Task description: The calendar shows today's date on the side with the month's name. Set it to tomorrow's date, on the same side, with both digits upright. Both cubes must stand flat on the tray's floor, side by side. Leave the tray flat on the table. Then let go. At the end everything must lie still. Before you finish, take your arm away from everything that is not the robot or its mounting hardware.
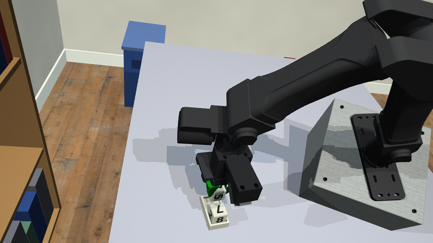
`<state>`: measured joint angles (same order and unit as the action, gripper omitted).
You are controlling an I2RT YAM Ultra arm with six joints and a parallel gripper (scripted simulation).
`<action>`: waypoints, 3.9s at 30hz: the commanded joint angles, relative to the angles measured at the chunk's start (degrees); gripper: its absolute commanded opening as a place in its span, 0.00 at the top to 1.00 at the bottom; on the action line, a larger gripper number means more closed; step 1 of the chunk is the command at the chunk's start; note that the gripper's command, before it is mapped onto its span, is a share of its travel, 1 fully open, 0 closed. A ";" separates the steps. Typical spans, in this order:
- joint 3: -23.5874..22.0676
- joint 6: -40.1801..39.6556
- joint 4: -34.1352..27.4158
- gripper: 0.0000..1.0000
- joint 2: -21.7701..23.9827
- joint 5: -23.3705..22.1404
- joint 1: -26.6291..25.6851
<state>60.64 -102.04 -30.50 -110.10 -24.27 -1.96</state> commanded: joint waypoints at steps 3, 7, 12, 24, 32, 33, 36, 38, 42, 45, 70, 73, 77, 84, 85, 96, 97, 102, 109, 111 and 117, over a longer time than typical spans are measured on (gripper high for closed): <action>0.25 -0.04 0.01 0.73 0.28 -0.11 -0.57; 0.25 -0.04 0.01 0.73 0.28 -0.11 -0.57; 0.30 -0.04 -0.01 0.73 0.24 -0.11 -0.61; 0.50 -0.05 -0.09 0.73 0.07 -0.13 -0.72; 0.50 -0.05 -0.09 0.73 0.06 -0.13 -0.73; 0.50 -0.05 -0.09 0.73 0.06 -0.13 -0.73; 0.50 -0.05 -0.09 0.73 0.06 -0.13 -0.73; 0.50 -0.05 -0.09 0.73 0.06 -0.13 -0.73; 0.50 -0.05 -0.09 0.73 0.06 -0.13 -0.73; 0.50 -0.05 -0.09 0.73 0.06 -0.13 -0.73; 0.02 0.78 2.26 0.73 -1.47 0.00 0.04; -0.08 0.99 2.86 0.73 -1.88 0.04 0.23; -0.21 1.26 3.64 0.73 -2.42 0.08 0.49; -0.34 1.55 4.45 0.73 -2.99 0.13 0.75; -0.36 1.60 4.58 0.73 -3.08 0.14 0.79; -0.45 1.84 5.28 0.73 -3.58 0.18 1.02; -0.46 1.85 5.28 0.73 -3.58 0.18 1.03; -0.46 1.85 5.29 0.73 -3.59 0.18 1.03; -0.46 1.85 5.29 0.73 -3.59 0.18 1.03; -0.46 1.85 5.29 0.73 -3.59 0.18 1.03; -0.46 1.85 5.29 0.73 -3.59 0.18 1.03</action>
<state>60.10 -100.22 -25.28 -113.99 -24.05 -0.80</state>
